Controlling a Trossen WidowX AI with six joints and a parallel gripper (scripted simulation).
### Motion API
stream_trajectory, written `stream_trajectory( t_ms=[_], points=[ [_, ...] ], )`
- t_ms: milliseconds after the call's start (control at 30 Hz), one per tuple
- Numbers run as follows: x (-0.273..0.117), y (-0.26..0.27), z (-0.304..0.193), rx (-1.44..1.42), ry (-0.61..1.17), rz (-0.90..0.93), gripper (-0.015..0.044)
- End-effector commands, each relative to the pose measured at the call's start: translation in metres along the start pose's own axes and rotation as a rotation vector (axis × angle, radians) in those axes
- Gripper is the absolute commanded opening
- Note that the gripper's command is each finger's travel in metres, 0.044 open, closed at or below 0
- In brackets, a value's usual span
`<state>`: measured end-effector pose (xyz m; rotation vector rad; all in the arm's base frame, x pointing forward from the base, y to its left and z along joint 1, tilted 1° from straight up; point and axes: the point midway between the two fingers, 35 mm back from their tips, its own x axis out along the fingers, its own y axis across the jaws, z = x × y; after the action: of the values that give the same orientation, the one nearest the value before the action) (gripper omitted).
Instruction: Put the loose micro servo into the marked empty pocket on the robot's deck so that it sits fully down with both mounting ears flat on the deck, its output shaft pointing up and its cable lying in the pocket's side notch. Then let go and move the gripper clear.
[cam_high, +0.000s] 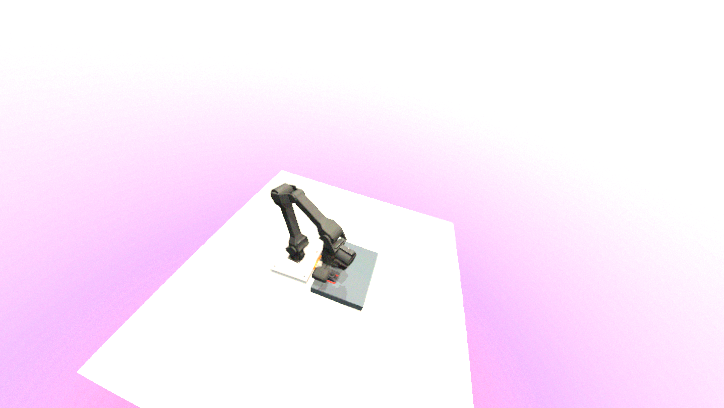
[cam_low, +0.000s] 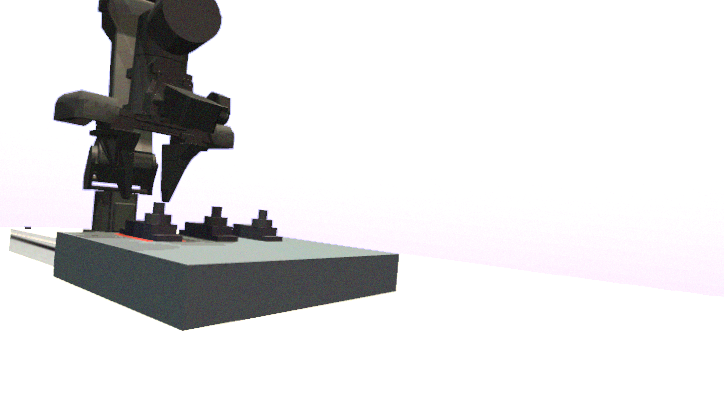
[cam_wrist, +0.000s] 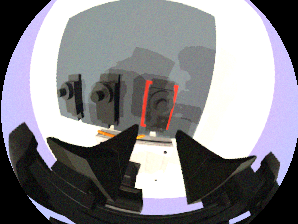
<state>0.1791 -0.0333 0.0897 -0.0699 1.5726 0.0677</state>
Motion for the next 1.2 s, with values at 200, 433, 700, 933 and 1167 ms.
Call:
stream_trajectory(
  t_ms=[200, 433, 700, 933, 1167],
  points=[
    [-0.043, -0.003, 0.062, 0.0, -0.01, -0.001, 0.044],
    [-0.069, 0.0, 0.109, -0.001, -0.014, 0.0, 0.044],
    [-0.087, 0.0, 0.105, -0.003, -0.014, -0.001, 0.044],
    [-0.115, 0.001, 0.098, -0.006, -0.014, -0.003, 0.044],
    [-0.115, 0.001, 0.098, -0.006, -0.014, -0.003, 0.044]
  ],
)
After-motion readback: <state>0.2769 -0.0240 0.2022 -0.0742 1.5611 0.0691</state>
